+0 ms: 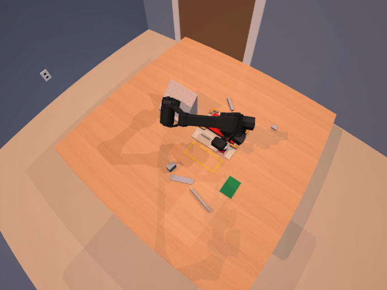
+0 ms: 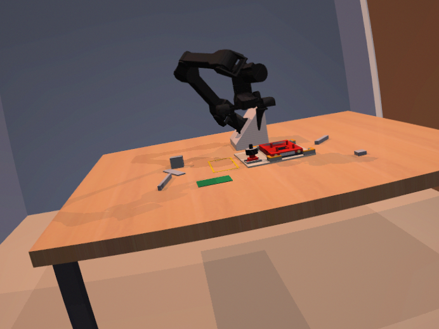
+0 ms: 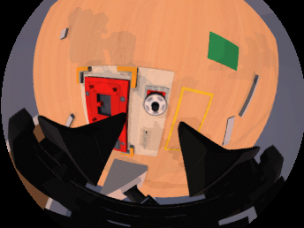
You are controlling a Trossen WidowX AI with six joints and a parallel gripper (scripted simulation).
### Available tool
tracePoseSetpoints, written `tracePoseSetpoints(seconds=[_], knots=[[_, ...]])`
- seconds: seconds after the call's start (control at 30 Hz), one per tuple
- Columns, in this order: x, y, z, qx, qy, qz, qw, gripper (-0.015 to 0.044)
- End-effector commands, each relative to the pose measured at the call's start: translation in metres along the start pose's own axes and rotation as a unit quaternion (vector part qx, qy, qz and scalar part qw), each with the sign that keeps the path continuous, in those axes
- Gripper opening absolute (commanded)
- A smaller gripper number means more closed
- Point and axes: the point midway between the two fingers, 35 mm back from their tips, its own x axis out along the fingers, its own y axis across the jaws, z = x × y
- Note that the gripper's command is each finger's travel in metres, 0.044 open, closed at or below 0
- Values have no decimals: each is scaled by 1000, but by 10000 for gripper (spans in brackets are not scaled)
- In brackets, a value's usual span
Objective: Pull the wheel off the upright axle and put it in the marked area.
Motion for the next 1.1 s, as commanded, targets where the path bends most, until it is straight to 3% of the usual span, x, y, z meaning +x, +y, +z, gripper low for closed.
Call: tracePoseSetpoints(seconds=[0.0, 0.17, 0.33, 0.47, 0.73, 0.9, 1.07], knots=[[23, -1, 0, 0, 3, 0, 1000, 300], [61, -3, -1, 0, 3, -2, 1000, 300], [66, -3, -2, 0, 3, -2, 1000, 300], [62, -4, -2, 2, 9, 0, 1000, 195], [62, -4, -2, 2, 9, 0, 1000, 142], [62, -4, -2, 2, 8, 0, 1000, 10], [60, -3, -2, 2, 8, 0, 1000, 0]])
